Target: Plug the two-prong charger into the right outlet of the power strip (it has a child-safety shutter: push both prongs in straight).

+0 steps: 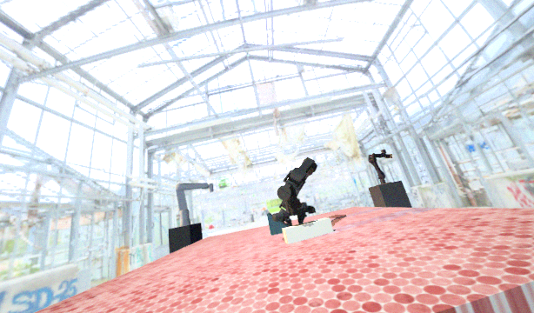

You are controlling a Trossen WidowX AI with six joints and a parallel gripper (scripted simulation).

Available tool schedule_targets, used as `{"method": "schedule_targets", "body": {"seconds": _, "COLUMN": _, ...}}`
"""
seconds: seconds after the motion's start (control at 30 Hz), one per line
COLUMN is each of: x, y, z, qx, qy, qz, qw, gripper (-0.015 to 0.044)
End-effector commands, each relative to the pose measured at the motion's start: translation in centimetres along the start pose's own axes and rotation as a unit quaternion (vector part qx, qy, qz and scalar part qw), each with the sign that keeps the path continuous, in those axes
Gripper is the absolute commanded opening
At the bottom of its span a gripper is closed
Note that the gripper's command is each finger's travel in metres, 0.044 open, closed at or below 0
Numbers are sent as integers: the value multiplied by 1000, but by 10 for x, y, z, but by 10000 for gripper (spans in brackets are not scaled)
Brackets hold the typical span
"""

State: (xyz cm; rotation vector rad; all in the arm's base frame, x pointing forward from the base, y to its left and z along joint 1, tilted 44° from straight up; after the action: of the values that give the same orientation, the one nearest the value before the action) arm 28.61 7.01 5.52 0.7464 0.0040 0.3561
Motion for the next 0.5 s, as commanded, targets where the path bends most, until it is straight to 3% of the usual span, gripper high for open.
{"method": "schedule_targets", "body": {"seconds": 0.0, "x": 10, "y": 0, "z": 3, "qx": -3, "qy": -15, "qz": 13, "qw": 1000, "gripper": 0}}
{"method": "schedule_targets", "body": {"seconds": 0.47, "x": 8, "y": 0, "z": 3, "qx": -3, "qy": -15, "qz": 13, "qw": 1000, "gripper": 0}}
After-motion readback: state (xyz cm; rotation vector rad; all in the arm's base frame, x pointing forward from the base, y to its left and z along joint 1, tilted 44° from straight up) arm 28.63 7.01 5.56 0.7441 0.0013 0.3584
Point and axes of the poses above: the point midway between the two fingers, 35 mm back from their tips, its own z axis back along the fingers, its own y axis across the jaws, x = y × z, the point moved 1 cm from there along z, back along the fingers, and after that the axes turned 2 degrees about z, right-handed, at the moved point
